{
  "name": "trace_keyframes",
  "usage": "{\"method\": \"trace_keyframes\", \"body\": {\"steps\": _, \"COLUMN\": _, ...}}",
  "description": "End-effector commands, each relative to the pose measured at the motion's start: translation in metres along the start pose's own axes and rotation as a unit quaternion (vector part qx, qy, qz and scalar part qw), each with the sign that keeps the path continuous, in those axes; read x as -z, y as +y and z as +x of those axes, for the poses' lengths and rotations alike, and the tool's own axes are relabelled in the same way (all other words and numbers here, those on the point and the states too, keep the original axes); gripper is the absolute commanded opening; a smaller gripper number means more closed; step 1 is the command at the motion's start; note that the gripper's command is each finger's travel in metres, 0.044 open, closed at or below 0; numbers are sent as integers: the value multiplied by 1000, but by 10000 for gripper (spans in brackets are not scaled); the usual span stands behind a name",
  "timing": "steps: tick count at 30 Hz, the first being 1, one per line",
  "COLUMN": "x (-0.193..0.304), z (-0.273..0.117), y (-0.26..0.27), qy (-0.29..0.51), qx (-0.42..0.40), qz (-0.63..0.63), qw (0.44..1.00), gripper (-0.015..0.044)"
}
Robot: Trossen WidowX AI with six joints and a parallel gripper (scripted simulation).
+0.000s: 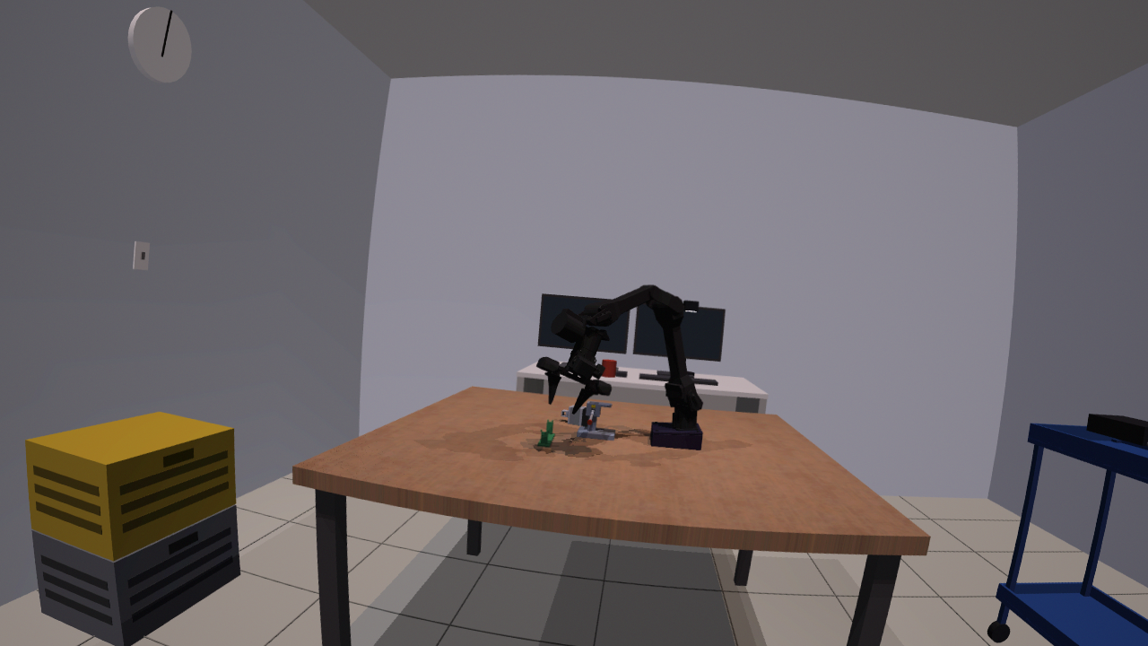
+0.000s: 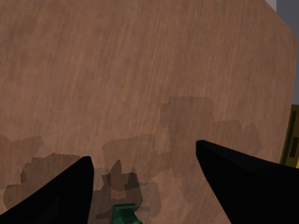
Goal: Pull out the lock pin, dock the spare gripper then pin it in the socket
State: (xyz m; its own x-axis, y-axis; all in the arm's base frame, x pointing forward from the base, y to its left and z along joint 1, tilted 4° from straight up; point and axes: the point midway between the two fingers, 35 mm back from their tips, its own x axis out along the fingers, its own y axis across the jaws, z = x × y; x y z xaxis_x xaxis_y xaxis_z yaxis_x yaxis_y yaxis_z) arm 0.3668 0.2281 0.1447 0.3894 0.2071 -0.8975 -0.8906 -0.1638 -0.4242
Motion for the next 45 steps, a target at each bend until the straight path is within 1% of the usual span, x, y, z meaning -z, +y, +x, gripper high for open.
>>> {"method": "trace_keyframes", "body": {"steps": 1, "x": 58, "z": -25, "y": 19, "qy": 39, "qx": -48, "qz": 50, "qw": 997, "gripper": 300}}
{"method": "trace_keyframes", "body": {"steps": 6, "x": 115, "z": -58, "y": 47, "qy": 77, "qx": -98, "qz": 112, "qw": 986, "gripper": 300}}
{"method": "trace_keyframes", "body": {"steps": 11, "x": 157, "z": -95, "y": 84, "qy": 106, "qx": -148, "qz": 175, "qw": 968, "gripper": 300}}
{"method": "trace_keyframes", "body": {"steps": 13, "x": 164, "z": -103, "y": 92, "qy": 111, "qx": -158, "qz": 188, "qw": 963, "gripper": 300}}
{"method": "trace_keyframes", "body": {"steps": 20, "x": 164, "z": -104, "y": 93, "qy": 111, "qx": -159, "qz": 189, "qw": 963, "gripper": 300}}
{"method": "trace_keyframes", "body": {"steps": 23, "x": 165, "z": -93, "y": 96, "qy": 111, "qx": -159, "qz": 189, "qw": 963, "gripper": 300}}
{"method": "trace_keyframes", "body": {"steps": 28, "x": 169, "z": -49, "y": 112, "qy": 111, "qx": -159, "qz": 189, "qw": 963, "gripper": 300}}
{"method": "trace_keyframes", "body": {"steps": 30, "x": 170, "z": -40, "y": 117, "qy": 111, "qx": -159, "qz": 189, "qw": 963, "gripper": 300}}
{"method": "trace_keyframes", "body": {"steps": 45, "x": 173, "z": -21, "y": 124, "qy": 111, "qx": -159, "qz": 189, "qw": 963, "gripper": 300}}
